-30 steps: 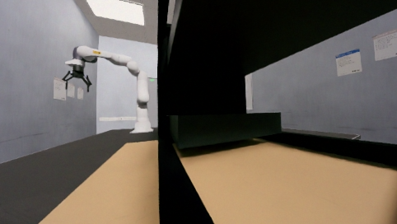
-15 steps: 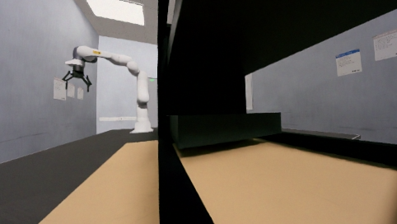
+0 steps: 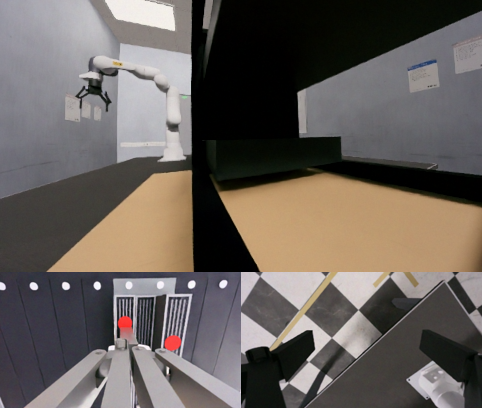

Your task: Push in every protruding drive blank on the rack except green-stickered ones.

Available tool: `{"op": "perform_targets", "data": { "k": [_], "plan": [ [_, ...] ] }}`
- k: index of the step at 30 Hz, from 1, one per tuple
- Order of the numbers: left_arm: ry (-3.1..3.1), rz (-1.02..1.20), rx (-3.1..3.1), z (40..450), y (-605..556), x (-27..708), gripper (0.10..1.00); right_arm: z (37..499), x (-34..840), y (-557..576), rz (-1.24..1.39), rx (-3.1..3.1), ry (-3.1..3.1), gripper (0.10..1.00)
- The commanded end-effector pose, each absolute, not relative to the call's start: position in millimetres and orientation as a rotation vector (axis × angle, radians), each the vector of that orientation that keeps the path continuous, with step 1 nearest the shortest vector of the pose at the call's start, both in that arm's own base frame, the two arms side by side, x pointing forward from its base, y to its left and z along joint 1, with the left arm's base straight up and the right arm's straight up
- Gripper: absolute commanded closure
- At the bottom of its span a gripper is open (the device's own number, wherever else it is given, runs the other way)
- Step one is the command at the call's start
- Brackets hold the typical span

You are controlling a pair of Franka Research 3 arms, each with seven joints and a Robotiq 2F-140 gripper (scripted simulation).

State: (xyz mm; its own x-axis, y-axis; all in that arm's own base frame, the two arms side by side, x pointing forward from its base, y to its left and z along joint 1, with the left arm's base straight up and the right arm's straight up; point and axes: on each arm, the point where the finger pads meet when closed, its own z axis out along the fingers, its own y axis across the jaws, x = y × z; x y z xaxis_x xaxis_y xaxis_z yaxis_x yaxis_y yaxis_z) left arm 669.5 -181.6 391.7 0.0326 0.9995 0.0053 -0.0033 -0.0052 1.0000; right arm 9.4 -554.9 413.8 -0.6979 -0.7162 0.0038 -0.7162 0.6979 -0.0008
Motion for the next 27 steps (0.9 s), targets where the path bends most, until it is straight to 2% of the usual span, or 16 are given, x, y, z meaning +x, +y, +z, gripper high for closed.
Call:
{"op": "perform_targets", "data": {
  "k": [1,27],
  "plan": [
    [1.183,1.183,1.226,390.1,-181.7,670.0,0.999,413.0,9.1,-554.4,0.0,1.226,-2.892,0.098],
    [1.183,1.183,1.225,390.1,-181.9,674.8,0.999,413.0,9.1,-554.4,0.0,1.226,-2.892,0.098]
  ]
}}
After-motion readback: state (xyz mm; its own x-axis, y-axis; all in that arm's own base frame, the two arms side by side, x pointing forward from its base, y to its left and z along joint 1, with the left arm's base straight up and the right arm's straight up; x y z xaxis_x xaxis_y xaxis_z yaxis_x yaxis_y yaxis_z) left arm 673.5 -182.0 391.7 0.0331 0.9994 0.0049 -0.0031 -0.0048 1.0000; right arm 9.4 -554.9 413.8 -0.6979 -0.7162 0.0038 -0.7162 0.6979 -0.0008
